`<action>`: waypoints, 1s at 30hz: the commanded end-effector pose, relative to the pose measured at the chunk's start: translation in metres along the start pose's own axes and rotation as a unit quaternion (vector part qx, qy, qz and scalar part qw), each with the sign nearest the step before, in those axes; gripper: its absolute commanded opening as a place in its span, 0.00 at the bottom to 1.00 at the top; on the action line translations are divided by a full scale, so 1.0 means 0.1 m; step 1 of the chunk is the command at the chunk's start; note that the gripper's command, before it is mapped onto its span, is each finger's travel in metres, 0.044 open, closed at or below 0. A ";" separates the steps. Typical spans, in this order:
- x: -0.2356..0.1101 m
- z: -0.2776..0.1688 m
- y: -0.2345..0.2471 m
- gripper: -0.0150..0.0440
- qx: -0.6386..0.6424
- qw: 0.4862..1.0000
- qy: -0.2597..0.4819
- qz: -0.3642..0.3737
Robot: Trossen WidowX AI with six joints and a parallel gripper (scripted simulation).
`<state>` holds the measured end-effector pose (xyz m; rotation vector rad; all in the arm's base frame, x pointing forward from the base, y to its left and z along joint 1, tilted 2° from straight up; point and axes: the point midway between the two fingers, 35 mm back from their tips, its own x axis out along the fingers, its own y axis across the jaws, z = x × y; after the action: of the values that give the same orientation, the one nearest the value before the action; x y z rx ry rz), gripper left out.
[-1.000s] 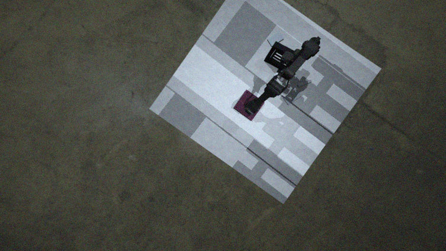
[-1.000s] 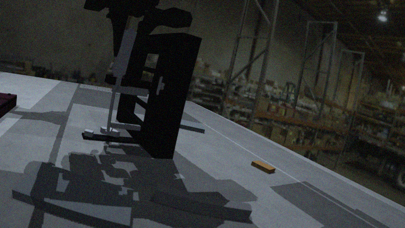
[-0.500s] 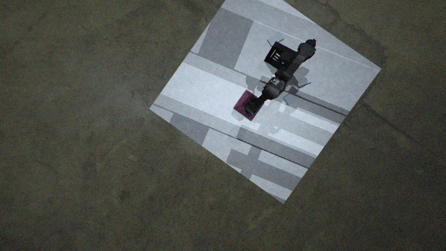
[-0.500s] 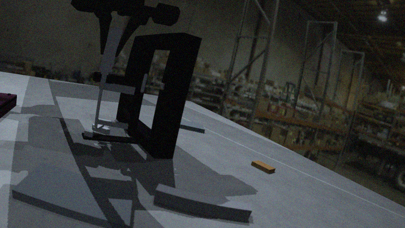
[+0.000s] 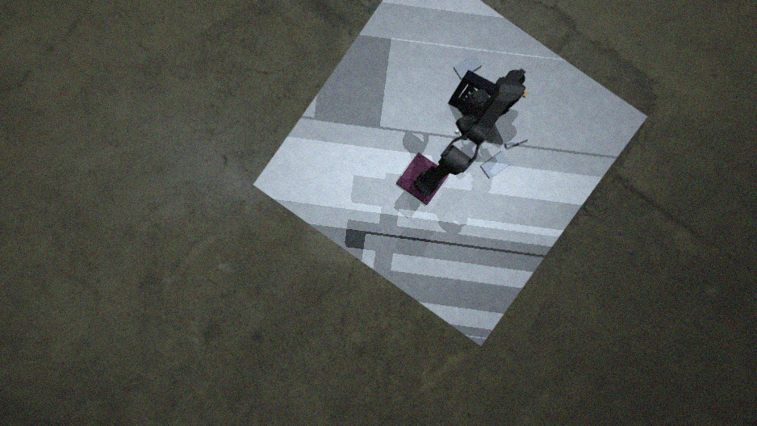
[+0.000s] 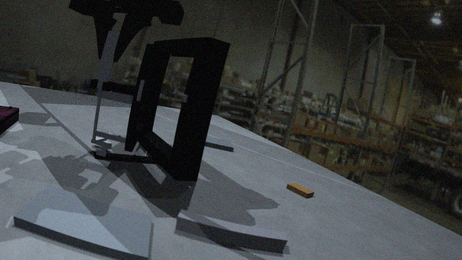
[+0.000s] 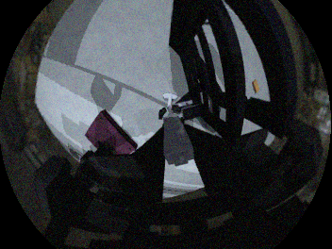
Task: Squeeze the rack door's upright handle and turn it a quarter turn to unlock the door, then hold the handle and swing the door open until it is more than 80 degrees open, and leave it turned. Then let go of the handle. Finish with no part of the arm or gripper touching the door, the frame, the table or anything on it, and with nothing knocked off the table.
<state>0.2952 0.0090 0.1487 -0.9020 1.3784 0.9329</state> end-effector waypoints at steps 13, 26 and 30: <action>0.00 0.13 0.31 0.27 0.134 0.991 -0.004 -0.002; 0.00 0.27 0.53 0.27 0.224 0.975 -0.005 -0.001; 0.00 0.33 0.60 0.27 0.251 0.968 -0.005 0.000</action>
<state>0.2546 0.0567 0.1495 -0.5585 1.5053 0.5927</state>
